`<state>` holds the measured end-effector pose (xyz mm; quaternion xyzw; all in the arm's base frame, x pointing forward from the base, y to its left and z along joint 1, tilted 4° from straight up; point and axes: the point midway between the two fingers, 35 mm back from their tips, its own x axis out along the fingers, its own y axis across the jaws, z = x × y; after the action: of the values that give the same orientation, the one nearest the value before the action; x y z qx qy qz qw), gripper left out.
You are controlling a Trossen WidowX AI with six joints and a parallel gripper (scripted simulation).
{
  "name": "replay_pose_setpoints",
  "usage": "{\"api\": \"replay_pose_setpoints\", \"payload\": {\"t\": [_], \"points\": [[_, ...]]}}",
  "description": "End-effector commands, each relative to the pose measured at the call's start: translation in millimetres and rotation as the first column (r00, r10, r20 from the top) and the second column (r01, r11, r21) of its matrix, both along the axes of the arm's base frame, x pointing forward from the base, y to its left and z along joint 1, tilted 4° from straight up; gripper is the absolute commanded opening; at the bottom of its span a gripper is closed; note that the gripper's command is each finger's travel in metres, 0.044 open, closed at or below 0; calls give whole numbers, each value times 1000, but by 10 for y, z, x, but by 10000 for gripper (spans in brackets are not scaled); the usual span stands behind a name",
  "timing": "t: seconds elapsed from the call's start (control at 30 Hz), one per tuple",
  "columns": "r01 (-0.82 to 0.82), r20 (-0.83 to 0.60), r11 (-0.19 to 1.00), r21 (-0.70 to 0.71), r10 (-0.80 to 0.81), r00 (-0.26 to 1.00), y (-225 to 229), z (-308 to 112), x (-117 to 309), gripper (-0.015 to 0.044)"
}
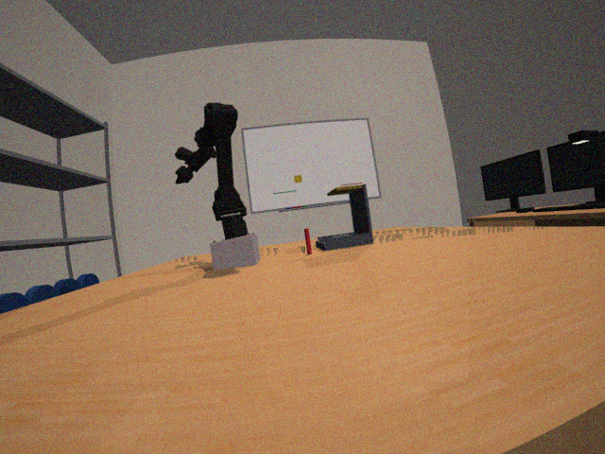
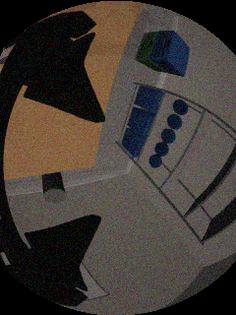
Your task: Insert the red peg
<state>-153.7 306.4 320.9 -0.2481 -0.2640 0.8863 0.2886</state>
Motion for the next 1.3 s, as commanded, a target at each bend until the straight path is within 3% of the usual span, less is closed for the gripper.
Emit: {"api": "replay_pose_setpoints", "payload": {"t": [0.0, 0.57, 1.27], "points": [[68, 55, 997, 32, -69, 996, 70, -103, 210, 440], [348, 309, 928, 135, -373, 875, 254, -583, 1259, 440], [567, 624, 793, 223, -563, 541, -49, -1167, 2512, 440]]}}
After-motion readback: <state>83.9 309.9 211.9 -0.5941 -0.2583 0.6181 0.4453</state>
